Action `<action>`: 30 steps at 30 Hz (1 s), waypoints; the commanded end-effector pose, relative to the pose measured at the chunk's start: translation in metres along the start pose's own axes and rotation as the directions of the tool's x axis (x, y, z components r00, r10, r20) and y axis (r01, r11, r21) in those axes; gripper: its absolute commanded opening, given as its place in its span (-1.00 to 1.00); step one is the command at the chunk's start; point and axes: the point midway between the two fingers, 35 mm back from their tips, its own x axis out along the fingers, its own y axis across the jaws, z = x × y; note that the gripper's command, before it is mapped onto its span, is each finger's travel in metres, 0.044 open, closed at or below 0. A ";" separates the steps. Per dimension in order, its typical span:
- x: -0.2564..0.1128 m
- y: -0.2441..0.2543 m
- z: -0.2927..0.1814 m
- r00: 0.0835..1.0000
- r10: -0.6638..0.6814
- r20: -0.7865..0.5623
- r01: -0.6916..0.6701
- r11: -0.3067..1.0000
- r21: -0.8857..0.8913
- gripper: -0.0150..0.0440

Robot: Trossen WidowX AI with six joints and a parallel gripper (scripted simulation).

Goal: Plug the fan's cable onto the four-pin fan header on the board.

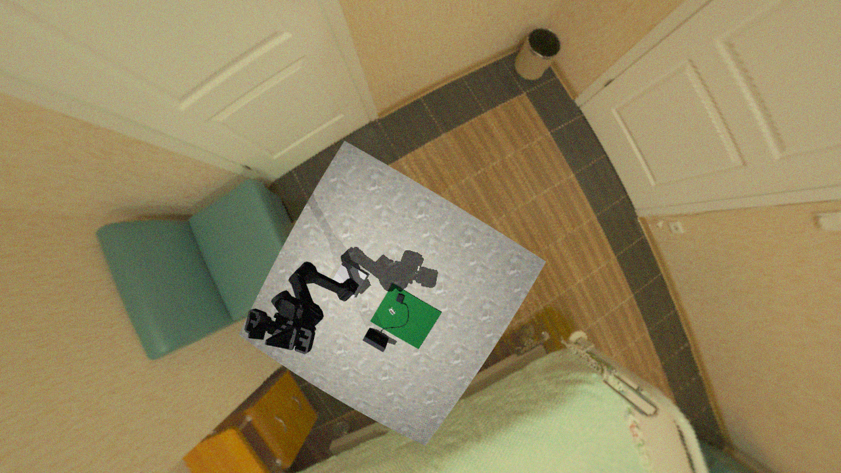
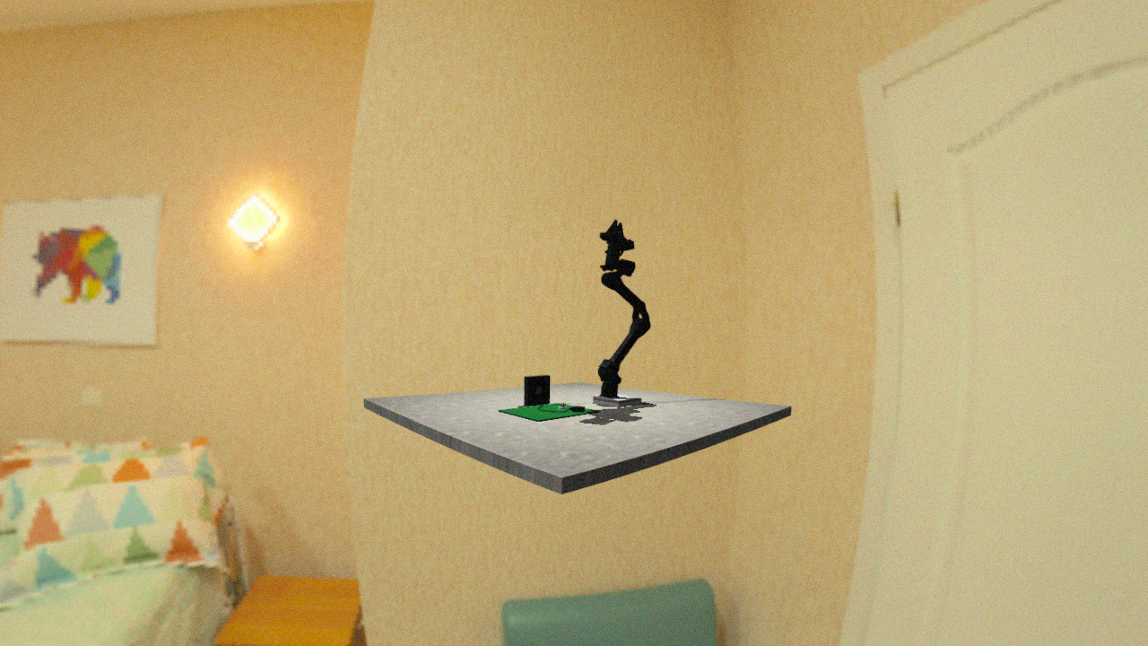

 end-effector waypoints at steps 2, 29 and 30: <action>-0.010 0.043 -0.024 0.990 0.118 -0.072 -0.108 0.986 0.125 0.22; -0.251 0.322 -0.109 0.214 0.929 -0.301 -0.077 0.323 0.943 0.22; -0.256 0.324 -0.109 0.199 0.933 -0.300 -0.066 0.318 0.946 0.22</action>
